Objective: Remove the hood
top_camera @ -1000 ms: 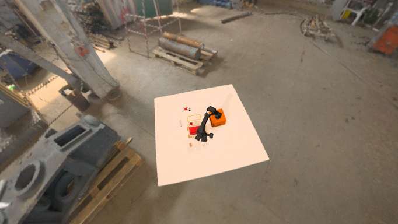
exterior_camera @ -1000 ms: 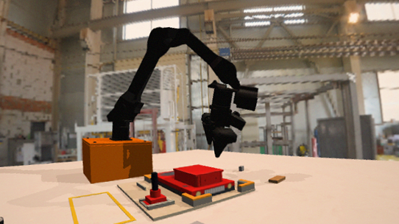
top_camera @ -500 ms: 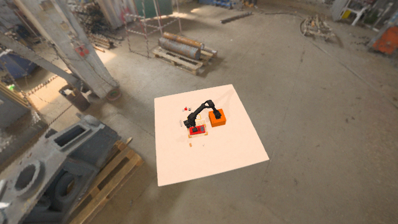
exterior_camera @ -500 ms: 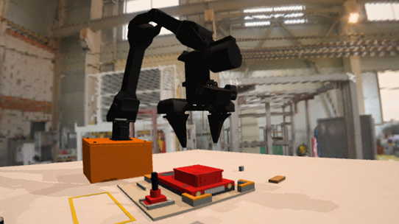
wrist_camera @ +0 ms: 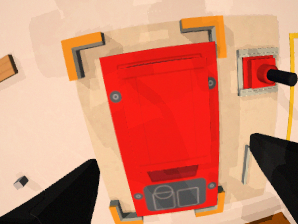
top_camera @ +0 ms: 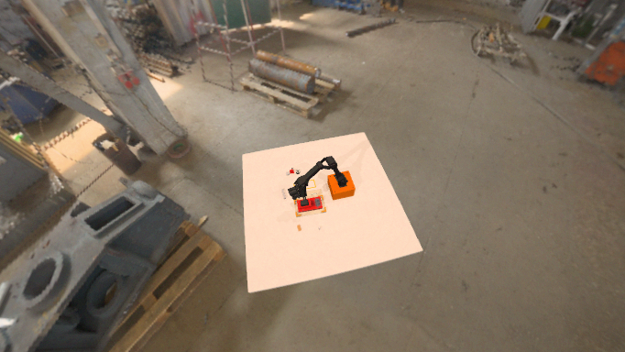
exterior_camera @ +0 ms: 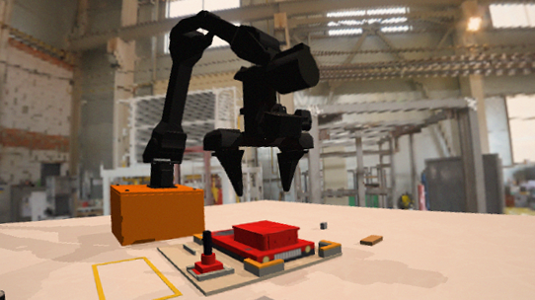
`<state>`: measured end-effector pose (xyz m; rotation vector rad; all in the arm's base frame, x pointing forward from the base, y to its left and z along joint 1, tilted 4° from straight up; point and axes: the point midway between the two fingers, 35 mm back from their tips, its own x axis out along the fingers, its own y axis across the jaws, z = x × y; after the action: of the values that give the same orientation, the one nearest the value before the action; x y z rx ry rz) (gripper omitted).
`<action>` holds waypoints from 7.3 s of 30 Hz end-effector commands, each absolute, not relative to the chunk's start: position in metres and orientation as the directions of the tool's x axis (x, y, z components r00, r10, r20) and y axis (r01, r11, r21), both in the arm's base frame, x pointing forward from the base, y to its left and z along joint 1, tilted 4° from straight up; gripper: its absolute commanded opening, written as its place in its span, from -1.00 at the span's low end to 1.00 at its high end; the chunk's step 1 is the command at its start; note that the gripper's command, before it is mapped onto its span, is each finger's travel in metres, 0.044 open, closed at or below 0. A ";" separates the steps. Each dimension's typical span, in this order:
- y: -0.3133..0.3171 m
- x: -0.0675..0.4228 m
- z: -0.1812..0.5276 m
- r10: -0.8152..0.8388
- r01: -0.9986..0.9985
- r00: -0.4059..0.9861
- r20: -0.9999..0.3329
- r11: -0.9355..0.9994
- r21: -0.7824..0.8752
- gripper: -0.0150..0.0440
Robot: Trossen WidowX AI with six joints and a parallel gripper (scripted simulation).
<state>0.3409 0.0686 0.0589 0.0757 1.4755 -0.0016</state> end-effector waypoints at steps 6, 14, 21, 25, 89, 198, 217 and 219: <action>0.067 0.341 0.050 0.039 0.055 0.094 -0.995 0.997 0.045 1.00; 0.067 0.342 0.043 0.039 0.055 0.094 -0.995 0.997 0.045 1.00; 0.067 0.343 0.036 0.039 0.055 0.094 -0.995 0.997 0.045 1.00; 0.067 0.343 0.033 0.039 0.055 0.094 -0.995 0.997 0.045 1.00; 0.069 0.345 -0.003 0.039 0.055 0.094 -0.995 0.997 0.045 1.00; 0.027 0.343 0.055 0.038 0.054 0.093 -0.995 0.998 0.043 -0.49; -0.067 0.331 0.054 0.028 0.049 0.095 -0.995 0.998 0.032 -0.49; -0.077 0.328 0.054 0.027 0.049 0.095 -0.995 0.998 0.032 -0.49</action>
<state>0.3348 -0.0618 0.0536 0.0619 1.4759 -0.0217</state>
